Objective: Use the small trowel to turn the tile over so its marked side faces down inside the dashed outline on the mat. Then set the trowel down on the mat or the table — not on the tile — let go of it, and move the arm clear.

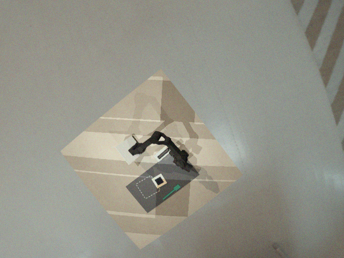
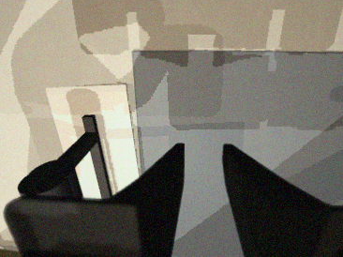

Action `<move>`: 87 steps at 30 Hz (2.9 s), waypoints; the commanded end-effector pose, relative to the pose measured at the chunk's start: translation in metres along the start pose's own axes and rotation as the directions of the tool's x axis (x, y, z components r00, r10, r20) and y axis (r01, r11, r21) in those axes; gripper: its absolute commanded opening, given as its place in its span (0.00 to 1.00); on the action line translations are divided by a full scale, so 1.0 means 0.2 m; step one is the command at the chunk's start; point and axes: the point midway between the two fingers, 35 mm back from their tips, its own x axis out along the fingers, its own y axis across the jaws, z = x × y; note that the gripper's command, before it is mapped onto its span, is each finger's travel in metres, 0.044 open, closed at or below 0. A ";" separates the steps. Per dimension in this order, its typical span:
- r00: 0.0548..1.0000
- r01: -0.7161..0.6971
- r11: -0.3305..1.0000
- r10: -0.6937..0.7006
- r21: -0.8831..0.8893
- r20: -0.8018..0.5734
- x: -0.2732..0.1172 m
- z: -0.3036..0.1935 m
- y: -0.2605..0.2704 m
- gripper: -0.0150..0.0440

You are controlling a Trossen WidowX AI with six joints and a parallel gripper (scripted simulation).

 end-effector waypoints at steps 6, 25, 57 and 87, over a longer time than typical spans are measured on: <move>1.000 0.000 1.000 0.000 0.000 0.000 0.00 0.00 0.00 0.42; 1.000 0.000 1.000 0.000 0.000 0.000 0.00 0.00 0.00 0.25; 1.000 -0.007 0.999 0.007 -0.033 0.004 -0.09 -0.43 0.50 0.71; 1.000 -0.006 0.999 0.006 -0.033 0.002 0.09 -0.43 0.50 0.51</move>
